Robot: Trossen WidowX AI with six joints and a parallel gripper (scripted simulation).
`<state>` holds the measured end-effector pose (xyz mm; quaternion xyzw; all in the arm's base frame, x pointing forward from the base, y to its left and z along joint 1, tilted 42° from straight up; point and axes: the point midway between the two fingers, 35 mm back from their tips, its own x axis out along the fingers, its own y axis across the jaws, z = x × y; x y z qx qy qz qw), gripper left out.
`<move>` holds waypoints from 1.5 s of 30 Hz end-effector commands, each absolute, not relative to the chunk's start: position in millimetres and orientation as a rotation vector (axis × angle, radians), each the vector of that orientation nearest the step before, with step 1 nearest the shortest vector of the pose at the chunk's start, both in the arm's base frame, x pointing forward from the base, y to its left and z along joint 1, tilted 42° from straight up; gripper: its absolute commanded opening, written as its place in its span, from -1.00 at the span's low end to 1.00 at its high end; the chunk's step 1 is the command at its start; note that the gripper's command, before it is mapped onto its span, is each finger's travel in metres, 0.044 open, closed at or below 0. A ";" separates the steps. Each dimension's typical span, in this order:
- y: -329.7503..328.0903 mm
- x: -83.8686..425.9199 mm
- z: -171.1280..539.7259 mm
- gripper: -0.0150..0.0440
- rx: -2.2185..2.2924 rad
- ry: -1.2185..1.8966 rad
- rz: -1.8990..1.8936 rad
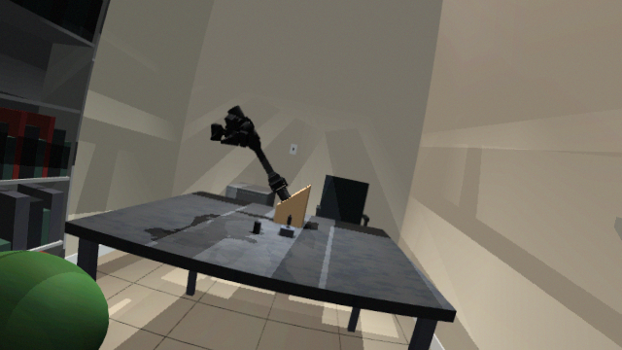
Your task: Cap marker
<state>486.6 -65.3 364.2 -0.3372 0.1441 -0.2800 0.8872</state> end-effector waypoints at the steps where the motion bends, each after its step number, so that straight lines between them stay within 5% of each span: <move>1: -62.7 493.1 287.0 0.37 -0.461 0.469 -0.565; 26: -59.2 406.8 87.4 0.37 0.224 0.944 -1.062; 45: -62.6 365.0 65.9 0.37 0.306 0.975 -1.290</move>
